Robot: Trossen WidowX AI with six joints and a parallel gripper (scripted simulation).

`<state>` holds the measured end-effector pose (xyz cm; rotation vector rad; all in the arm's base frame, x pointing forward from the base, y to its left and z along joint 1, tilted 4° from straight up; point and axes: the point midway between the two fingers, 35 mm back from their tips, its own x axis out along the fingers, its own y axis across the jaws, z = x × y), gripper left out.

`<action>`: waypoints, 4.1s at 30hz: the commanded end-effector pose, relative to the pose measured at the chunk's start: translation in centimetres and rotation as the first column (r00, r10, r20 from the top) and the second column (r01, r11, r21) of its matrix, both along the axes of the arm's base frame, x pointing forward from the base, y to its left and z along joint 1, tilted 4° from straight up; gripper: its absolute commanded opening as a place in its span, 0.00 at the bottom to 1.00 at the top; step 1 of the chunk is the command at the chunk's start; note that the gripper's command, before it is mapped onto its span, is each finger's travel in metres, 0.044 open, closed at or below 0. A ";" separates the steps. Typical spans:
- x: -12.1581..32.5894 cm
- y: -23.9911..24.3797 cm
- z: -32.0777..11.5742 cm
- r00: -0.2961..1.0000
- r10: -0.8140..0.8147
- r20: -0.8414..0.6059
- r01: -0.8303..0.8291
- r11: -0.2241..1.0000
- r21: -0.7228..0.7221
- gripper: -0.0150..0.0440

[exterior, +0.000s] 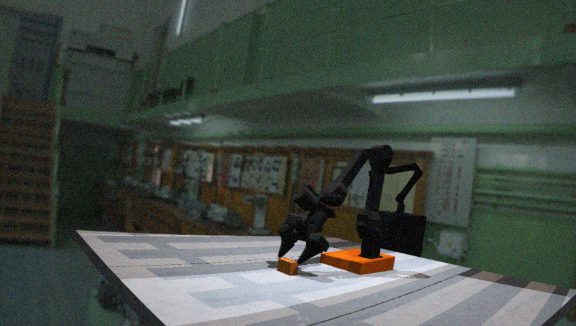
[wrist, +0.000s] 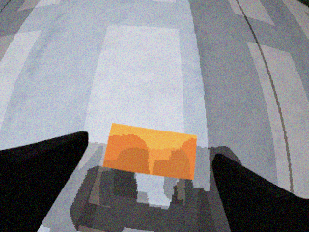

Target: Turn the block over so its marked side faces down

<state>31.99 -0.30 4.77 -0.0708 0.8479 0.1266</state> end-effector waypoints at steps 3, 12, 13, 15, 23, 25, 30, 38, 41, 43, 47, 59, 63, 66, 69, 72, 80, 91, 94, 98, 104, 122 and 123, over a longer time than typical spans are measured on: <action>-2.1 0.1 4.8 0.997 0.007 -0.081 -0.011 0.999 -0.041 1.00; -1.3 0.1 5.3 0.985 0.000 -0.172 -0.009 0.999 -0.047 1.00; -1.0 0.1 5.5 0.978 -0.002 -0.207 -0.008 0.999 -0.050 1.00; -0.5 0.2 5.9 0.961 -0.008 -0.278 -0.008 0.998 -0.058 1.00; 1.2 0.6 7.3 0.841 -0.036 -0.540 -0.023 0.995 -0.102 1.00; 1.4 0.7 7.6 0.814 -0.041 -0.579 -0.029 0.993 -0.111 1.00; 1.4 0.7 7.3 0.811 -0.042 -0.584 -0.030 0.993 -0.113 1.00; 1.7 0.6 4.0 0.811 -0.042 -0.584 -0.030 0.993 -0.113 1.00; 1.8 0.6 2.7 0.811 -0.042 -0.584 -0.030 0.993 -0.113 1.00; 1.8 0.6 2.6 0.811 -0.042 -0.584 -0.030 0.993 -0.113 1.00; 1.8 0.5 2.4 0.811 -0.042 -0.584 -0.030 0.993 -0.113 1.00; 2.0 0.5 0.4 0.811 -0.042 -0.584 -0.030 0.993 -0.113 1.00; 2.1 0.5 -0.2 0.811 -0.042 -0.584 -0.030 0.993 -0.113 1.00; 2.1 0.5 -0.6 0.811 -0.042 -0.584 -0.030 0.993 -0.113 1.00; 2.1 0.5 -0.6 0.811 -0.042 -0.584 -0.030 0.993 -0.113 0.91; 2.1 0.5 -0.6 0.811 -0.042 -0.584 -0.030 0.993 -0.113 0.78; 2.1 0.5 -0.6 0.811 -0.042 -0.584 -0.030 0.993 -0.113 0.65; 2.1 0.5 -0.6 0.811 -0.042 -0.584 -0.030 0.993 -0.113 0.53; 2.1 0.5 -0.6 0.811 -0.042 -0.584 -0.030 0.993 -0.113 0.50; 2.0 0.5 1.2 0.811 -0.042 -0.584 -0.030 0.993 -0.113 0.32; 1.8 0.5 2.4 0.811 -0.042 -0.584 -0.030 0.993 -0.113 0.25; 2.1 0.5 1.3 0.930 -0.018 -0.368 -0.010 0.997 -0.073 0.25; 2.1 0.5 1.3 0.935 -0.016 -0.353 -0.009 0.997 -0.070 0.25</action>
